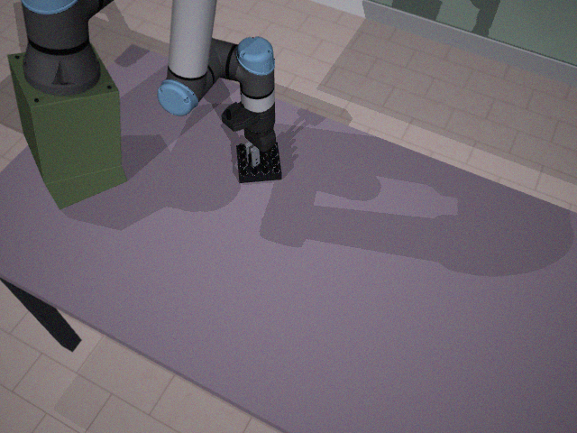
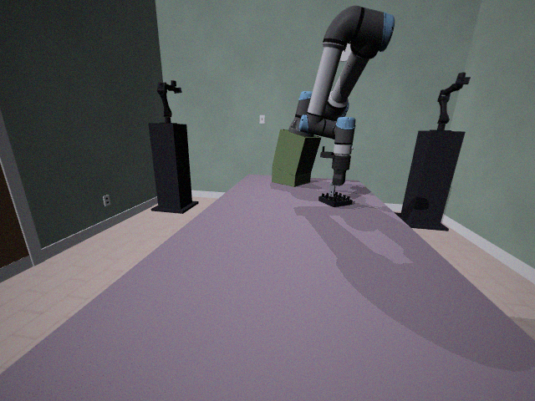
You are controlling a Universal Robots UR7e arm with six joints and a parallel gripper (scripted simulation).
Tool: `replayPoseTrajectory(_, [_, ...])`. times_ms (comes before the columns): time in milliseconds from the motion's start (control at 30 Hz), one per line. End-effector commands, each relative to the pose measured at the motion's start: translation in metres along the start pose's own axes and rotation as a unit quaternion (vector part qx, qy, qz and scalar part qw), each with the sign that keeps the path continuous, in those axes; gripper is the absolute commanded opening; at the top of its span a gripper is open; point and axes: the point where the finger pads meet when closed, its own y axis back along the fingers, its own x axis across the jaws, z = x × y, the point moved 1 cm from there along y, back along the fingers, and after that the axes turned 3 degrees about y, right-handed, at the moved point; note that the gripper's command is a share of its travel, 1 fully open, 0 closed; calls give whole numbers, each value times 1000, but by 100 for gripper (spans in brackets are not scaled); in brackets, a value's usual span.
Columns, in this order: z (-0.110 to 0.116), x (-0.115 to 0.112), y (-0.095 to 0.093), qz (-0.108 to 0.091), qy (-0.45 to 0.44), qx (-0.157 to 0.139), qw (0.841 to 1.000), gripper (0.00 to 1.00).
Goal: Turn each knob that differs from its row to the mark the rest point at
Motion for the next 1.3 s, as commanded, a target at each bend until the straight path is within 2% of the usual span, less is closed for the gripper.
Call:
replayPoseTrajectory(0, [0,0,0,0,50,-1,999,30])
replayPoseTrajectory(233, [0,0,0,0,107,-1,994,30])
replayPoseTrajectory(600, [0,0,0,0,225,-1,974,30])
replayPoseTrajectory(667, [0,0,0,0,225,-1,974,30])
replayPoseTrajectory(1167, [0,0,0,0,352,-1,936,30])
replayPoseTrajectory(1267, [0,0,0,0,359,-1,934,30])
